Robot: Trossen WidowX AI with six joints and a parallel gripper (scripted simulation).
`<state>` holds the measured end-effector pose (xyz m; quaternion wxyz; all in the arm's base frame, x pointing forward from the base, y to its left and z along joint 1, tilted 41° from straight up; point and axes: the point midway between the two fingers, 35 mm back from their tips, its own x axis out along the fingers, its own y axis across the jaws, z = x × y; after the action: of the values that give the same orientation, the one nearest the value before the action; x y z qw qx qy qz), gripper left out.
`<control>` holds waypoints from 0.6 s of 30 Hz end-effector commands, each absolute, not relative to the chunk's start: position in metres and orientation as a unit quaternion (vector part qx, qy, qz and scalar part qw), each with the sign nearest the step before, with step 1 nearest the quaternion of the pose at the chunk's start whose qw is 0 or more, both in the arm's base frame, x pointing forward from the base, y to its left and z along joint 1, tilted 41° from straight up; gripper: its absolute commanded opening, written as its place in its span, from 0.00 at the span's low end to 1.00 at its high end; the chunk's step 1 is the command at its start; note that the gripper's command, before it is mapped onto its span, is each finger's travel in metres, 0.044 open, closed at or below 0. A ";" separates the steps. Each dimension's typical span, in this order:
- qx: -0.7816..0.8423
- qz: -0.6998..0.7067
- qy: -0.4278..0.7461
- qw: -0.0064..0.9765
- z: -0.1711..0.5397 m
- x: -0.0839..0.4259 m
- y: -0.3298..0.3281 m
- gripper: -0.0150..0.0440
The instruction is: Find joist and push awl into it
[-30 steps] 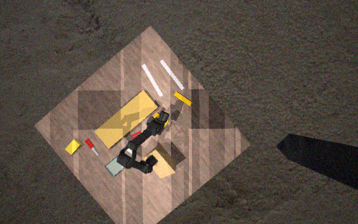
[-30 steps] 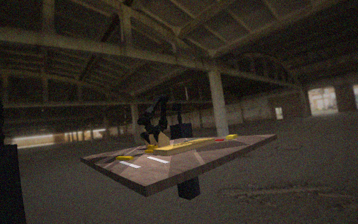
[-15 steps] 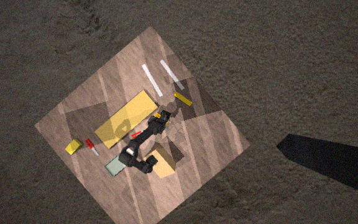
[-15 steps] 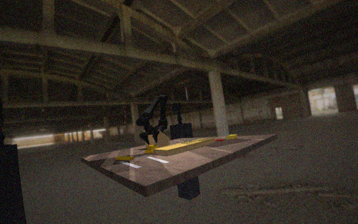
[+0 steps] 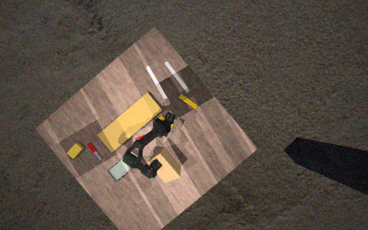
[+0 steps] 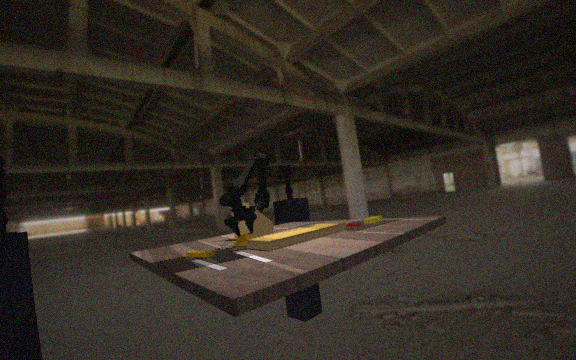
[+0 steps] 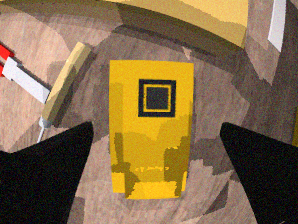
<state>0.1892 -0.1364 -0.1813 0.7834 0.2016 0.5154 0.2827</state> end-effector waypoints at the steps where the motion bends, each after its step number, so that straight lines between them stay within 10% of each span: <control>1: 0.207 0.283 0.515 0.782 -0.187 0.189 -0.129 1.00; 13: 0.207 0.283 0.515 0.782 -0.199 0.189 -0.117 1.00; 18: 0.207 0.283 0.515 0.782 -0.199 0.189 -0.117 0.81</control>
<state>0.1891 -0.1193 -0.1985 0.7825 0.2033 0.5154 0.2842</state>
